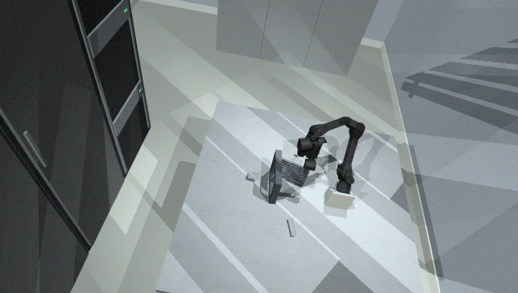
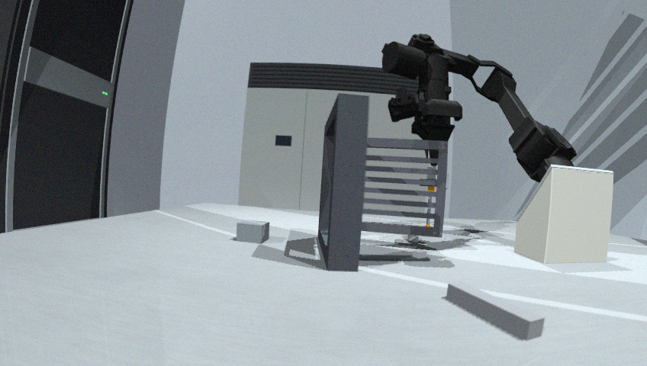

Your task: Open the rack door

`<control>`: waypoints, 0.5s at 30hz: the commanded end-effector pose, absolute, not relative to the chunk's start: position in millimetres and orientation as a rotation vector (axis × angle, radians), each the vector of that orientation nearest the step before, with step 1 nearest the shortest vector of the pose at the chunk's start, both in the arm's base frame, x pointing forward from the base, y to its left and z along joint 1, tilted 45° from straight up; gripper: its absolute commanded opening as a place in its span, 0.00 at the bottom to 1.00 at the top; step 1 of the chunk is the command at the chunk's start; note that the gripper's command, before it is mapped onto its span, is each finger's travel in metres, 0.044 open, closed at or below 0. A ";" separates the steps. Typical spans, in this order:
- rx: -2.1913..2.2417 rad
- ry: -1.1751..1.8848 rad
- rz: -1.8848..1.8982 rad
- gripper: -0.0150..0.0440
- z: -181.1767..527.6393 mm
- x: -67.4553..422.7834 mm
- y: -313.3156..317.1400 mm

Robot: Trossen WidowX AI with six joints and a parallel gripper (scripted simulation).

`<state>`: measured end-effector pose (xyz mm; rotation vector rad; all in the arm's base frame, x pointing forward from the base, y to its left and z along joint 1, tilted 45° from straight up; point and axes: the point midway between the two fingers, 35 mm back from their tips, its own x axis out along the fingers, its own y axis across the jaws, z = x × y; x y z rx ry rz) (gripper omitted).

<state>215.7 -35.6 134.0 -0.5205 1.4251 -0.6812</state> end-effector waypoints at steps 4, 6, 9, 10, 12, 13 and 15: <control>-0.603 1.460 -0.617 0.28 145.1 218.0 -46.3; -0.623 1.469 -0.600 0.28 147.8 218.7 -48.9; -0.651 1.483 -0.574 0.28 151.9 219.8 -52.9; -0.661 1.487 -0.566 0.28 153.2 220.2 -54.3; -0.680 1.496 -0.548 0.28 155.9 221.2 -56.9; -0.690 1.500 -0.540 0.28 157.3 221.7 -58.3; -0.709 1.509 -0.522 0.28 159.9 222.8 -60.9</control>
